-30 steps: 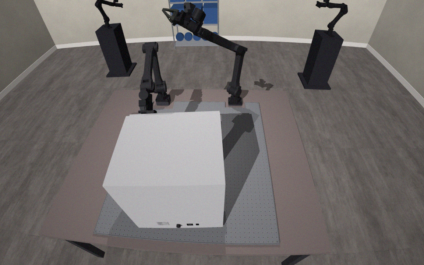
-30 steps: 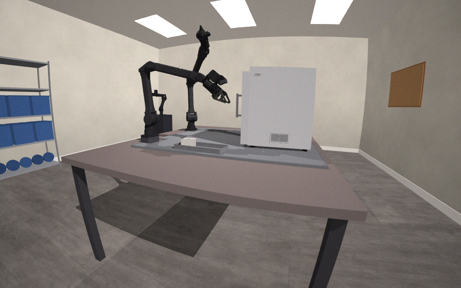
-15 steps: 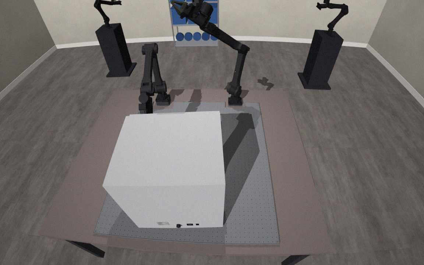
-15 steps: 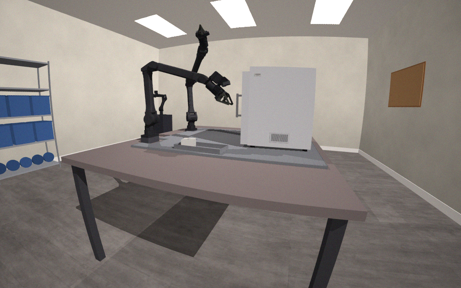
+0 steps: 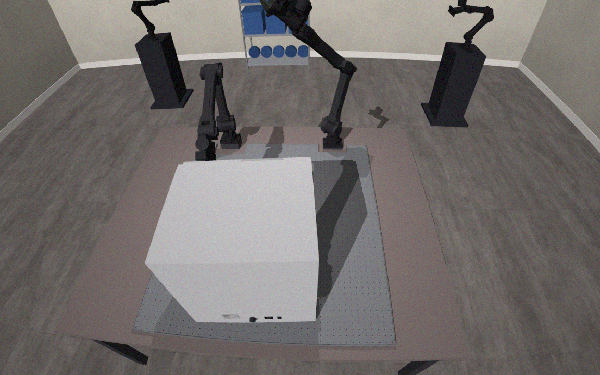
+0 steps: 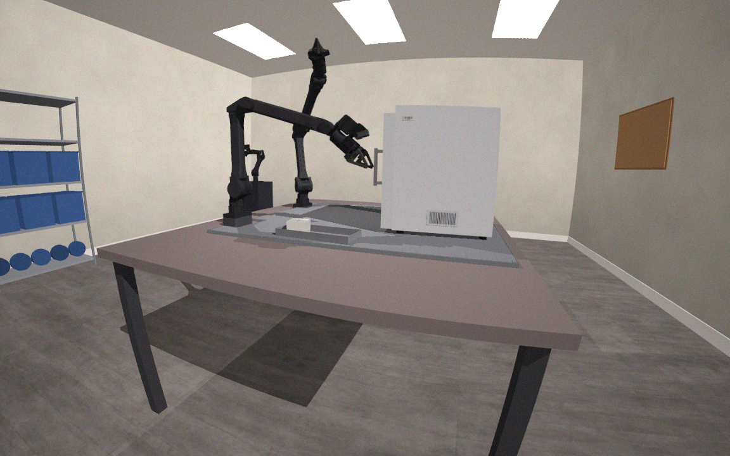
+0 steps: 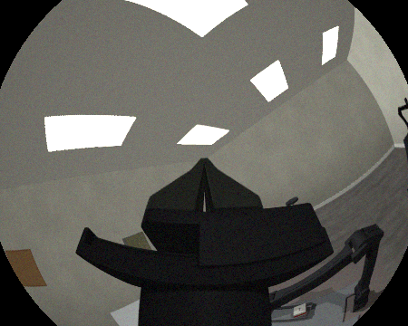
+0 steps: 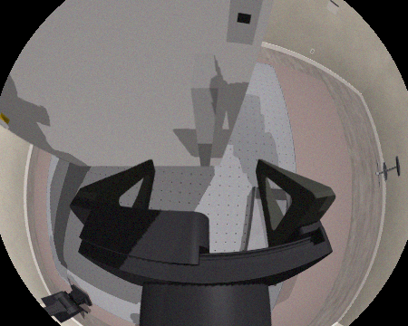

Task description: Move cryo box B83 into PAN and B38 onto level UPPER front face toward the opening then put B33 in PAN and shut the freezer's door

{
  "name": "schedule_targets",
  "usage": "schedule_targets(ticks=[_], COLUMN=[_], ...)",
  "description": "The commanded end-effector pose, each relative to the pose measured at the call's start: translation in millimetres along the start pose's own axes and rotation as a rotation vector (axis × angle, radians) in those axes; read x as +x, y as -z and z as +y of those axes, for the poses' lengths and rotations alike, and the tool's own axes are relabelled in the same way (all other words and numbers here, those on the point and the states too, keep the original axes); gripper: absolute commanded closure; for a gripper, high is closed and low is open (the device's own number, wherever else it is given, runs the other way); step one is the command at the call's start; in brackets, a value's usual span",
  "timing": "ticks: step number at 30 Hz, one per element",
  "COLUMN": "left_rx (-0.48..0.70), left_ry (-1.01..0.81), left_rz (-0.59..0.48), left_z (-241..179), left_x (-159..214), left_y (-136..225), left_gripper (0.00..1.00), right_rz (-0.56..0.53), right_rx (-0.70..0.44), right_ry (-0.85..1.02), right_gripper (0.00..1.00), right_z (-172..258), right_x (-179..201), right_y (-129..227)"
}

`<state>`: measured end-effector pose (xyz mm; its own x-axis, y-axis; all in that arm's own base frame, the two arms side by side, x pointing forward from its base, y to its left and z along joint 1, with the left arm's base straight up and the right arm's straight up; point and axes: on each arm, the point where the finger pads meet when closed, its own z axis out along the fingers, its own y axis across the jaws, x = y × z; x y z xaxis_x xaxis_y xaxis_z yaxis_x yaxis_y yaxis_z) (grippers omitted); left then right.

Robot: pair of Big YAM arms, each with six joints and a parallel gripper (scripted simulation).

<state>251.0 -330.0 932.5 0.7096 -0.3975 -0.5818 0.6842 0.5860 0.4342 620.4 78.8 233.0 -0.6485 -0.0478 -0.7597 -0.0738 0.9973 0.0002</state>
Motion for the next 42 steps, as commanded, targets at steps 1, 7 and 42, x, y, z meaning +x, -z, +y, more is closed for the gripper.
schedule_targets(ticks=[1,7,42], left_rx=[-0.017,-0.014,-0.168], left_ry=[0.007,0.007,-0.061], left_rz=[-0.038,-0.011,-0.153], left_z=[2,9,26], left_x=[-22,-32,-171], left_y=[8,16,83], left_gripper=[1.00,1.00,1.00], right_rz=[-0.079,-0.091,-0.053], right_rx=[0.002,0.000,-0.003], right_ry=[0.000,-0.001,-0.001], right_gripper=[0.00,0.00,0.70], right_z=[-6,-5,-1], right_x=[-44,-56,-46], right_y=[-3,22,-15])
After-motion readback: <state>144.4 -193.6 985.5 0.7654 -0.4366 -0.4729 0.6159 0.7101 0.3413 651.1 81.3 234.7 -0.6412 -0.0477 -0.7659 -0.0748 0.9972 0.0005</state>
